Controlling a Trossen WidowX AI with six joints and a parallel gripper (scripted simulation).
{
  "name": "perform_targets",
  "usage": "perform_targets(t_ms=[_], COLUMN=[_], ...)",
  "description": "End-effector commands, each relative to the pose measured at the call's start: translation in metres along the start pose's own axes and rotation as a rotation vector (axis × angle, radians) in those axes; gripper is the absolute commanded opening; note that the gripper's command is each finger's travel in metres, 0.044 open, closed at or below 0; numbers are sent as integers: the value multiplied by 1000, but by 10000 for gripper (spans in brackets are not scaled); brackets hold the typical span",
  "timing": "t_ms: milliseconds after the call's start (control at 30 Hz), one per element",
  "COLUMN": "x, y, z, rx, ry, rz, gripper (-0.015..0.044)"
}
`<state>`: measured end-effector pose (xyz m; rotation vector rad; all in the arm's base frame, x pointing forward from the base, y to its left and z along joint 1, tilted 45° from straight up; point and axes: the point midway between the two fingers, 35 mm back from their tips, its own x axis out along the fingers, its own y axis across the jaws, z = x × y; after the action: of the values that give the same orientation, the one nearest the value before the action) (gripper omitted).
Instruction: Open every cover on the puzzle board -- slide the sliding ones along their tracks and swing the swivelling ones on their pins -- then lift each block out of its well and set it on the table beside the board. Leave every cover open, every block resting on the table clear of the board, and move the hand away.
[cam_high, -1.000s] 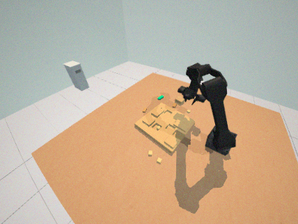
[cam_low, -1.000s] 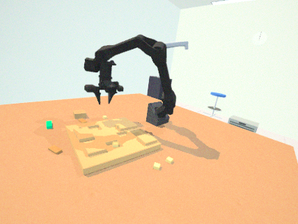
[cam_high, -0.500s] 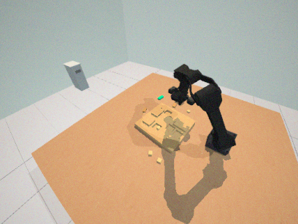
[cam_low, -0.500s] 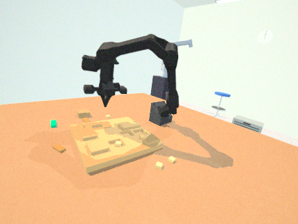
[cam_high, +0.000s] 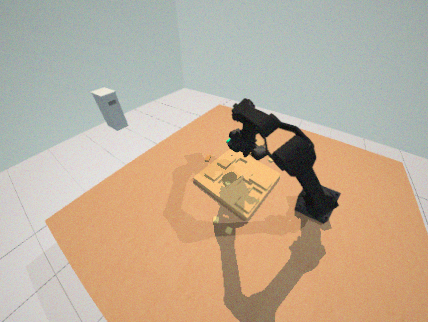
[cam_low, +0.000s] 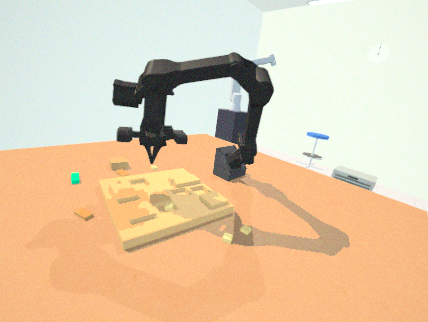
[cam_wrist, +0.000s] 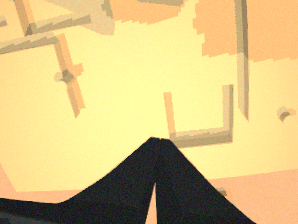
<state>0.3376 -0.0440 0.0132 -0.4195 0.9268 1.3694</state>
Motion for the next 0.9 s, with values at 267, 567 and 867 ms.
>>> perform_targets(t_ms=[267, 567, 867], x=[1, 1, 1], y=[13, 20, 30], z=[69, 91, 116], rx=[129, 860, 1656], ry=[-30, -38, -30], rz=[7, 31, 70], gripper=[0, 0, 0])
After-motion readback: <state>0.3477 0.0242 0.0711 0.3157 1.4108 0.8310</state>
